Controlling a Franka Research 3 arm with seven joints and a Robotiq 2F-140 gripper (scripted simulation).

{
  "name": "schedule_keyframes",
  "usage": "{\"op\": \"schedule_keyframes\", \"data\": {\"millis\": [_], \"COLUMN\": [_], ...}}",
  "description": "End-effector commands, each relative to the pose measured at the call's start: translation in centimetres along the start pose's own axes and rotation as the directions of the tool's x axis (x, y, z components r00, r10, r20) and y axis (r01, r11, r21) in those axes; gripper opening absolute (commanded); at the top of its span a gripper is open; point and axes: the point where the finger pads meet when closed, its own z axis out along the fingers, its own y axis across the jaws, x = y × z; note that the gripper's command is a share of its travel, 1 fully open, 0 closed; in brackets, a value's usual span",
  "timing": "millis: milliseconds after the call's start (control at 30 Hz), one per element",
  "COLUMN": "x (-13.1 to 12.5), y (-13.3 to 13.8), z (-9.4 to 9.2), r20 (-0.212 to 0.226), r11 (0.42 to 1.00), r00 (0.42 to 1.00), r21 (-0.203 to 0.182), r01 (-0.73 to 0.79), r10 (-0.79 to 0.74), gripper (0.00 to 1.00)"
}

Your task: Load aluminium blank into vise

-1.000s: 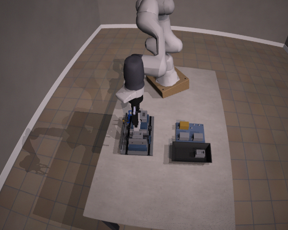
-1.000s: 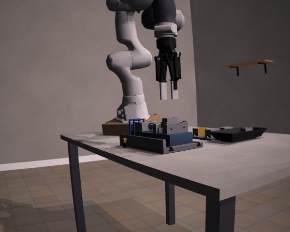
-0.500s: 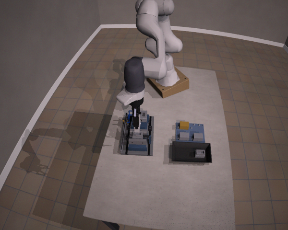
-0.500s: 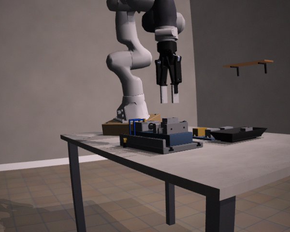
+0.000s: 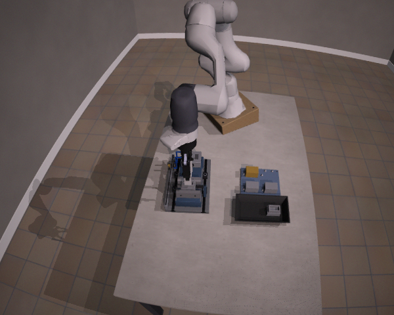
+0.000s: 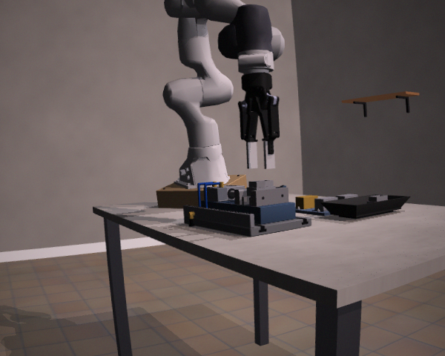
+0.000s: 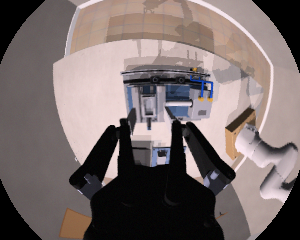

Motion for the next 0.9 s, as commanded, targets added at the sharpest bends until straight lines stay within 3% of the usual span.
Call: {"op": "schedule_keyframes", "data": {"millis": [0,333,867], "x": [0.3,0.3,0.3], "y": [-0.2,-0.2,-0.2], "z": [0.6,1.9,2.3], "r20": [-0.004,-0.004,-0.004], "r11": [1.000,1.000,1.000], "r00": [1.000,1.000,1.000], "r21": [0.008,0.008,0.008], "r01": [-0.002,-0.002,-0.002], "r10": [0.002,0.002,0.002], "gripper": [0.40,0.40,0.40]}}
